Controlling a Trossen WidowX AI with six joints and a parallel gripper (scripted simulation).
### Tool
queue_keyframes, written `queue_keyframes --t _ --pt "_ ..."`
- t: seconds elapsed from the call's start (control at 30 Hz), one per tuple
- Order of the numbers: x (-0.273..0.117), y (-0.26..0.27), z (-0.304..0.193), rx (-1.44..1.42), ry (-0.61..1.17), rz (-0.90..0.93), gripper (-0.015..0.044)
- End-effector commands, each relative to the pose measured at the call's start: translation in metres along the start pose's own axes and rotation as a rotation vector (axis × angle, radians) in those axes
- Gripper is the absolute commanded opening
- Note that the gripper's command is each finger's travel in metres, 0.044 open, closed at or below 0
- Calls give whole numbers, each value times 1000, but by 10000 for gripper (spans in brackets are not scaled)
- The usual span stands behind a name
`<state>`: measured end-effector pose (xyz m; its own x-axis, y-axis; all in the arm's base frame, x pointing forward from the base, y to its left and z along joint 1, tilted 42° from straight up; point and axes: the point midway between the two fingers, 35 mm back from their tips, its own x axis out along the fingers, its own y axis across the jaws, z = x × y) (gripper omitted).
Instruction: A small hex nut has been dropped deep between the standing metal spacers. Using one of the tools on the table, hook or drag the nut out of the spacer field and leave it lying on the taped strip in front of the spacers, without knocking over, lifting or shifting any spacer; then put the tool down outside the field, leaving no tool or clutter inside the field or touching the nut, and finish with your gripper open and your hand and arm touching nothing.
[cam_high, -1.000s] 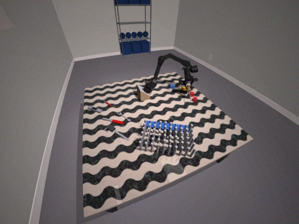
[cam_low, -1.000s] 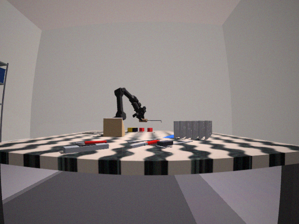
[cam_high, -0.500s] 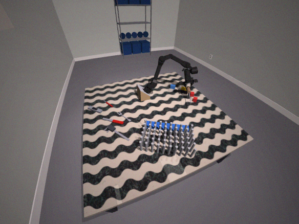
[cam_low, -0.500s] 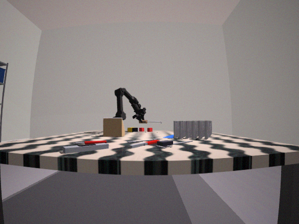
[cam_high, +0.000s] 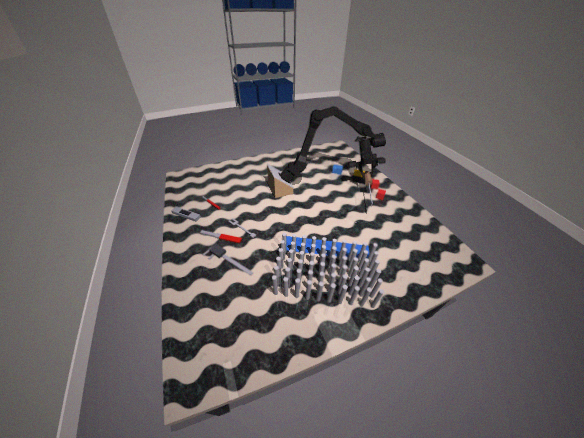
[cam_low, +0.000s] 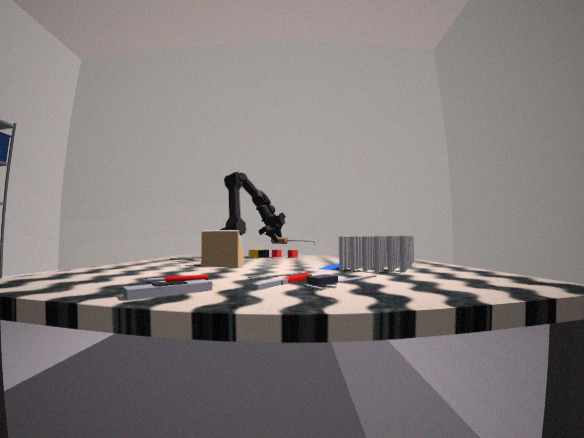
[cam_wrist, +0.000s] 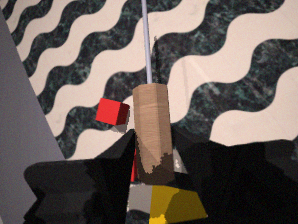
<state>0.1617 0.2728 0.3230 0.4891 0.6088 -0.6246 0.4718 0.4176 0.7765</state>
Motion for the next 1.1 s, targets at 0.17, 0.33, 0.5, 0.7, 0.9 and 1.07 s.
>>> queue_keyframes --t 0.17,0.33,0.5,0.7,0.9,1.07 --pt "8 -3 -2 4 -8 0 0" --pt "12 -4 -4 4 -8 1 0" --pt "16 -6 -6 4 -7 1 0" --pt "20 -8 -8 4 -7 1 0" --pt "25 -10 -10 4 -7 1 0" --pt "28 -12 -12 5 -7 1 0"
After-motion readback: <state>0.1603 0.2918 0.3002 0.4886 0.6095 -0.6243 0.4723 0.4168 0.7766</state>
